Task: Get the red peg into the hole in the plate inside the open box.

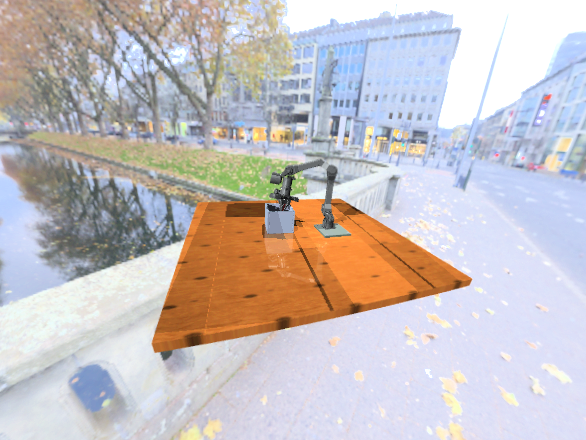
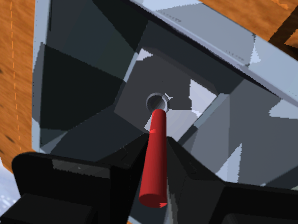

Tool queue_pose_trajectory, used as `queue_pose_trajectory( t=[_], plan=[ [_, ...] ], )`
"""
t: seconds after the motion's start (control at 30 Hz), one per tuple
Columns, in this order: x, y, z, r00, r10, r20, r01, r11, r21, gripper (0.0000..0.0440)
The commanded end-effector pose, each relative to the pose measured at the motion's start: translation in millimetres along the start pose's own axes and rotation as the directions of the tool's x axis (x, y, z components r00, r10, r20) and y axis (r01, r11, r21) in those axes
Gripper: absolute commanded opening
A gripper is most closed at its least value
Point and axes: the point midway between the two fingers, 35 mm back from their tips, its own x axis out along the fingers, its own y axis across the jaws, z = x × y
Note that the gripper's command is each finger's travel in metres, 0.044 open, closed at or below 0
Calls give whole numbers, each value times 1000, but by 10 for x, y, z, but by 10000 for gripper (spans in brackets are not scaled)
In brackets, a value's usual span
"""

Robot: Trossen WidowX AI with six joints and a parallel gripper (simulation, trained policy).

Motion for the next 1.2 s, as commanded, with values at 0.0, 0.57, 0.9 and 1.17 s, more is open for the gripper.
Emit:
queue_pose_trajectory(
  t=[0.0,0.57,0.9,1.17],
  plan=[
    [108,31,0,1000,4,-20,-4,1000,-26,3],
    [520,4,42,999,-34,-42,29,992,-121,13],
    [758,-117,56,995,-81,-58,71,985,-159,43],
    [943,-246,56,989,-125,-77,109,978,-178,76]
  ],
)
